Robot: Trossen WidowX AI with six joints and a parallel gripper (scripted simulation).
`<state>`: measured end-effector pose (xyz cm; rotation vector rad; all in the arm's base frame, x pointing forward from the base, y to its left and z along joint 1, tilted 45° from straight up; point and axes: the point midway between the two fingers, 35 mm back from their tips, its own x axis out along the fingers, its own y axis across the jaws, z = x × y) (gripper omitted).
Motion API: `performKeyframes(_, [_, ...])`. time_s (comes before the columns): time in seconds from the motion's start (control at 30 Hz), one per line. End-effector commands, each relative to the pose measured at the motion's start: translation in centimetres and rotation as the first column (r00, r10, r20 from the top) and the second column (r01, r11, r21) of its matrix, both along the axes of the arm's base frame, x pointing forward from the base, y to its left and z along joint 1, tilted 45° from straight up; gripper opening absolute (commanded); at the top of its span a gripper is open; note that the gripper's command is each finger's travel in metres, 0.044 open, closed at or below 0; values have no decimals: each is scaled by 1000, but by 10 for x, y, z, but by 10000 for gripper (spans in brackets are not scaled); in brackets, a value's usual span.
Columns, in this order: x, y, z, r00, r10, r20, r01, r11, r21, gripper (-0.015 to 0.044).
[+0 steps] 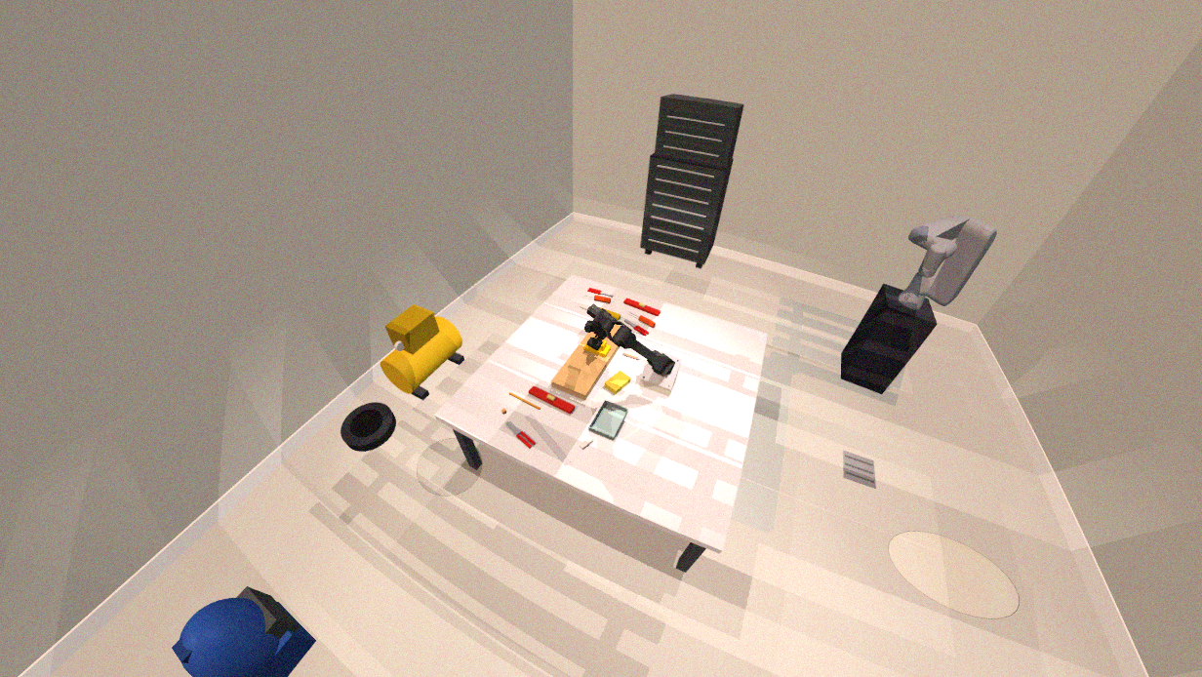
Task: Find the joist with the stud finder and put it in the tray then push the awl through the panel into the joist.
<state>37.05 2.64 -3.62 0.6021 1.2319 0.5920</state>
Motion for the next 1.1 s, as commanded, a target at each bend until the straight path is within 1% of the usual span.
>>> performKeyframes(0.0, [1,-8,-8,1000,-1,-2,1,1000,-3,0])
performKeyframes(1.07, [7,-59,-57,1000,-1,1,1,1000,-8,0])
